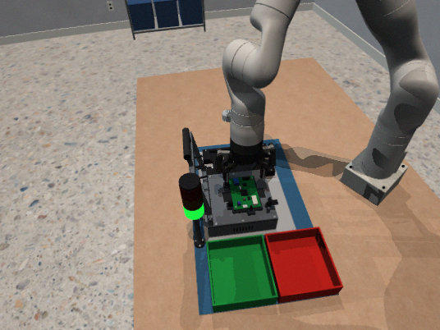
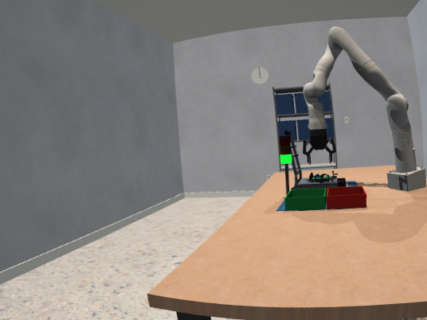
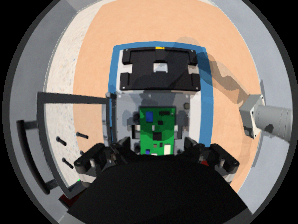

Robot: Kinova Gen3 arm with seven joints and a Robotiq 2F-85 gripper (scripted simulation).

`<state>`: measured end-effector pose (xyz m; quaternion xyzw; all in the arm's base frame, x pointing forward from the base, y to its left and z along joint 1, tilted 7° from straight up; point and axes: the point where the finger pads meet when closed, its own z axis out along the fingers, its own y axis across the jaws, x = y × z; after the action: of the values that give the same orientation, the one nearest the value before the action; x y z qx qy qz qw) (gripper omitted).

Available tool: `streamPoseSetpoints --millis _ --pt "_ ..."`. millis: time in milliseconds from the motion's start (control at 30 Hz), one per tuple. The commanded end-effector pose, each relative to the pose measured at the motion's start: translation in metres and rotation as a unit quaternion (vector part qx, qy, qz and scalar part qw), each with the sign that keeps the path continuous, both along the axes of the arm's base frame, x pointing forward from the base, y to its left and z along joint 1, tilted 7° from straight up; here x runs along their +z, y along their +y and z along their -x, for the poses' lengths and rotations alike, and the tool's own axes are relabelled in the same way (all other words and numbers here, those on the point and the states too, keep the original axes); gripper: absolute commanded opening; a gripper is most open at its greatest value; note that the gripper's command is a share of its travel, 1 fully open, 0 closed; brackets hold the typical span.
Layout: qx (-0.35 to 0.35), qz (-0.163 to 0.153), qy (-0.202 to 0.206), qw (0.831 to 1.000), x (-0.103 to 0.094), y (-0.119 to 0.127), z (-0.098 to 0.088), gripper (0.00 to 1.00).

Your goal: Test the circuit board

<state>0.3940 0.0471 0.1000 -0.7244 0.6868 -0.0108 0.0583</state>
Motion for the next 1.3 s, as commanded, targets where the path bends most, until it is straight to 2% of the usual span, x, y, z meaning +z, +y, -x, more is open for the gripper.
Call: streamPoseSetpoints --millis 0,667,1267 --pt "0.001 0.0 0.0 1.0 0.0 0.001 0.0 1.0" --pt "0.001 0.0 0.0 1.0 -0.003 0.001 0.0 1.0" --pt "0.001 0.0 0.0 1.0 -0.054 0.004 -0.006 1.0"
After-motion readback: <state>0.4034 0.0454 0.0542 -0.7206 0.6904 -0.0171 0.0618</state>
